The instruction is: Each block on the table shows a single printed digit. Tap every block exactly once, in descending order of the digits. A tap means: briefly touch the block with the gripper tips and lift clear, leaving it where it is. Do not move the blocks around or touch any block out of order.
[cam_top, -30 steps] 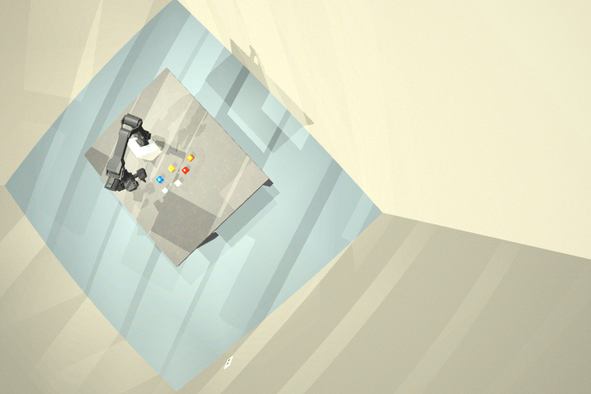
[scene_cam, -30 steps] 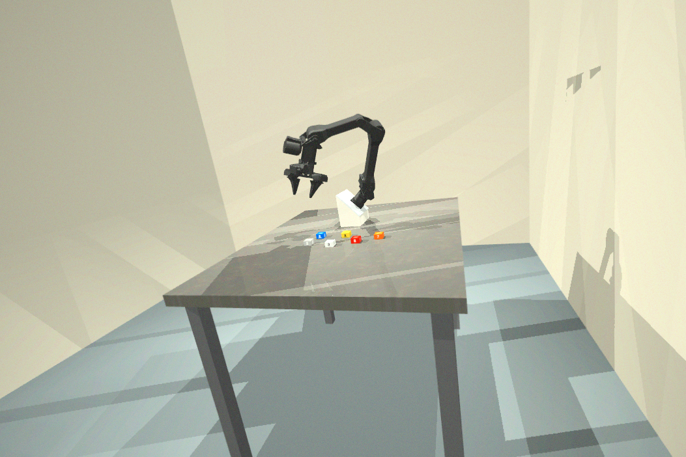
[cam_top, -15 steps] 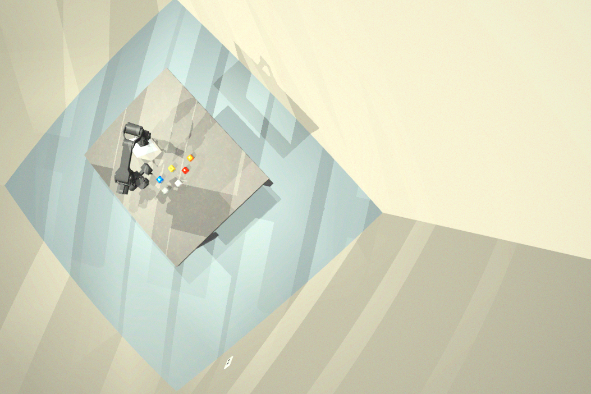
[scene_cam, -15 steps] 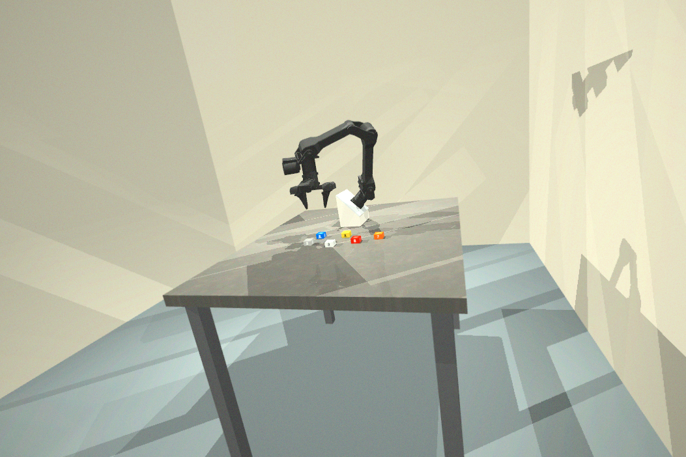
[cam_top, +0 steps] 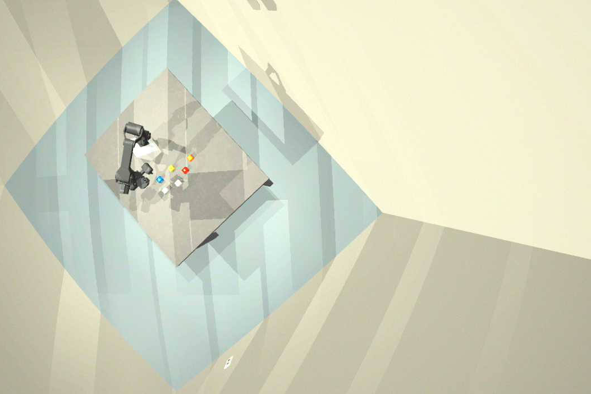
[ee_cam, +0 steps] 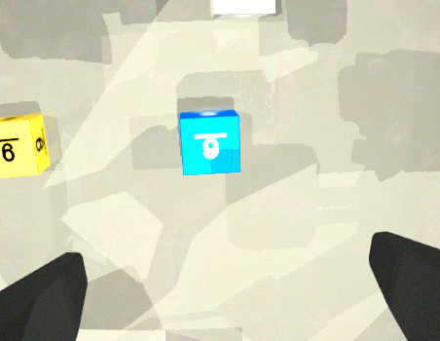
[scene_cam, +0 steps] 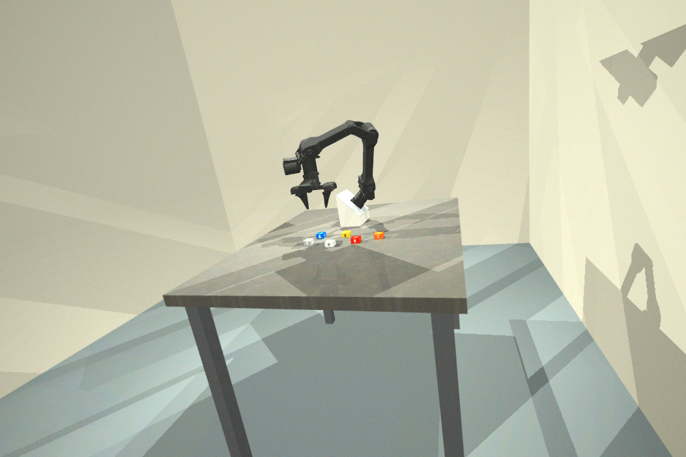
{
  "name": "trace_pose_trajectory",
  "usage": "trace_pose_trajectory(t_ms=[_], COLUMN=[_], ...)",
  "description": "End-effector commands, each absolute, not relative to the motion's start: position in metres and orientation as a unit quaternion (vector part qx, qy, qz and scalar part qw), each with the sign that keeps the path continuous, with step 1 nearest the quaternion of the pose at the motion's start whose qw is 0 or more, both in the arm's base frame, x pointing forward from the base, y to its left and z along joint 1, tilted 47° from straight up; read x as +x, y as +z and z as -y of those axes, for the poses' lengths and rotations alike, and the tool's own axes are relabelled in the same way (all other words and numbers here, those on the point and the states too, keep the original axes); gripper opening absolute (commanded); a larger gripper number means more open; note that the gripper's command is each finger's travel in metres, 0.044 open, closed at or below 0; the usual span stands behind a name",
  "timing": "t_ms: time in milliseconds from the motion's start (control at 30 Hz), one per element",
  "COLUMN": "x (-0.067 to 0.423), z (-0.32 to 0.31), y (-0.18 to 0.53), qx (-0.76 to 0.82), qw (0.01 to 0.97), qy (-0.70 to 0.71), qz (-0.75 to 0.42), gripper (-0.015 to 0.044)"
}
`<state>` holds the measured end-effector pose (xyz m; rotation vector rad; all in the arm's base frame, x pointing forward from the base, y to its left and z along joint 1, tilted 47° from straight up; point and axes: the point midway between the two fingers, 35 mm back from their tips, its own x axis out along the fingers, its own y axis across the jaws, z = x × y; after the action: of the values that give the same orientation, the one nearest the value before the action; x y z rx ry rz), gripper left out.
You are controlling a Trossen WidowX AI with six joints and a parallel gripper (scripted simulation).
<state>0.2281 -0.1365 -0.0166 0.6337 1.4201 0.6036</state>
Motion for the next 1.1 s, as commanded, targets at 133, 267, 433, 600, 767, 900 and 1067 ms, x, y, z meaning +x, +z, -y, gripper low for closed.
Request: trace_pose_trajectory(t_ms=[133, 267, 433, 600, 767, 900, 1067], x=[0.247, 0.246, 0.246, 0.246, 0.246, 0.246, 0.266], z=[0.068, 0.051, 0.051, 0.051, 0.051, 0.051, 0.026], y=[0.056, 0.071, 0.071, 0.071, 0.071, 0.071, 0.101], qx=[0.281, 0.283, 0.283, 0.283, 0.283, 0.283, 0.280], qw=[0.670, 0.670, 0.670, 0.670, 0.670, 0.670, 0.671], qy=[0.272, 0.274, 0.274, 0.274, 0.274, 0.274, 0.268], qz=[-0.631, -0.630, -0.630, -0.630, -0.630, -0.630, -0.632], gripper=[0.0400, 0.0400, 0.0400, 0.0400, 0.0400, 0.0400, 0.0400])
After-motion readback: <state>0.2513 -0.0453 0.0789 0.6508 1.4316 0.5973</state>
